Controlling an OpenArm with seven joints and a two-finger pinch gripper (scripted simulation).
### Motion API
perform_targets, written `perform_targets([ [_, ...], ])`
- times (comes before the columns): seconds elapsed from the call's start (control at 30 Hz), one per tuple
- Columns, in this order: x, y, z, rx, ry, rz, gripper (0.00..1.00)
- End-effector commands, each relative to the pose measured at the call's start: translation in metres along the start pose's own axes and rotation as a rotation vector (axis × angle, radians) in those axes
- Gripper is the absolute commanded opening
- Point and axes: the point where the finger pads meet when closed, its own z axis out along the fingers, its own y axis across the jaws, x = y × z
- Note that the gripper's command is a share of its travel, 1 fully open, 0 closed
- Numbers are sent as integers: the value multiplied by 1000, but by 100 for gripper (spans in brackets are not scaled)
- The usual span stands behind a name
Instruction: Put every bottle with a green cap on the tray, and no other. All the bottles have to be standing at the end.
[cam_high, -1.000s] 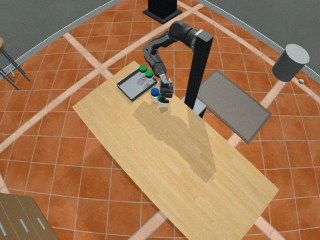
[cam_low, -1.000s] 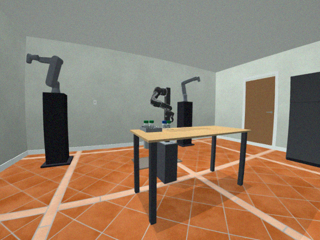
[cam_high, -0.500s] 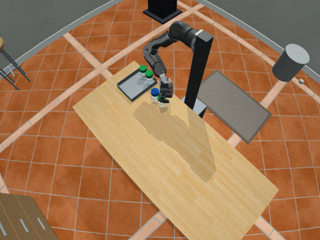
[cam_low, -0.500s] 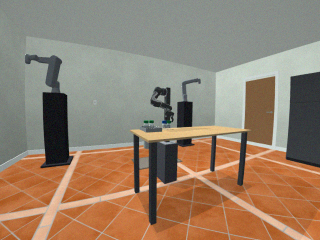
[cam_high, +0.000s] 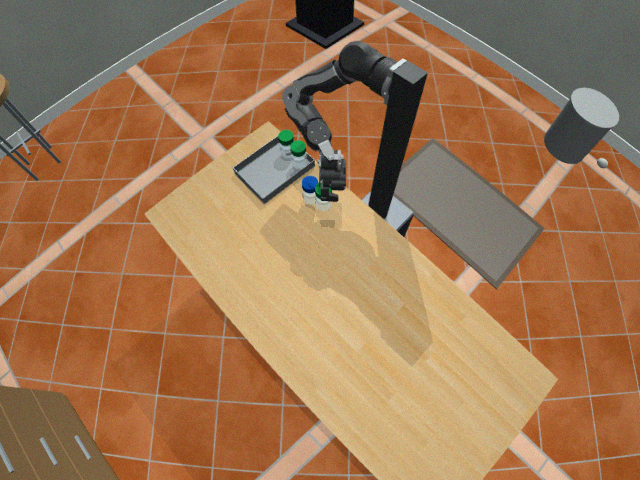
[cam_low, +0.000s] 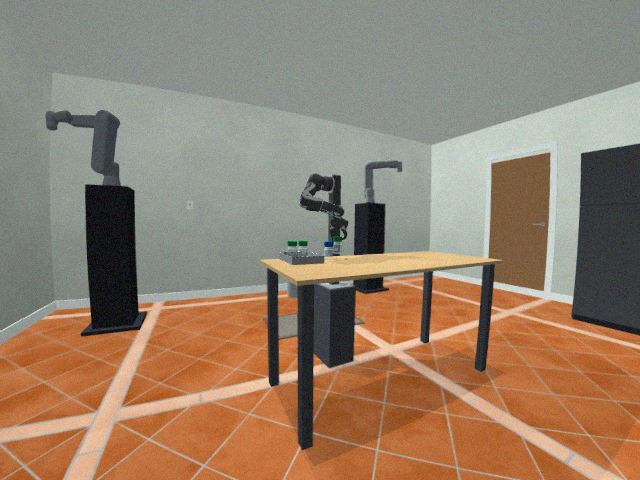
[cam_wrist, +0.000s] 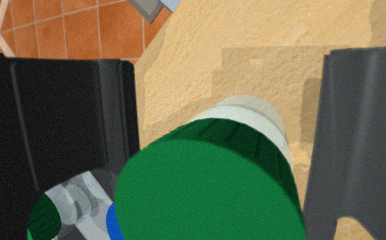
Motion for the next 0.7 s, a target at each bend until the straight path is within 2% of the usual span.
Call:
perform_targets([
  [0.0, 0, 1, -1, 1, -1, 5, 0],
  [0.1, 0, 1, -1, 1, -1, 5, 0],
  [0.43, 0, 1, -31, 2, -1, 7, 0],
  [0.67, 0, 1, -31, 2, -1, 7, 0],
])
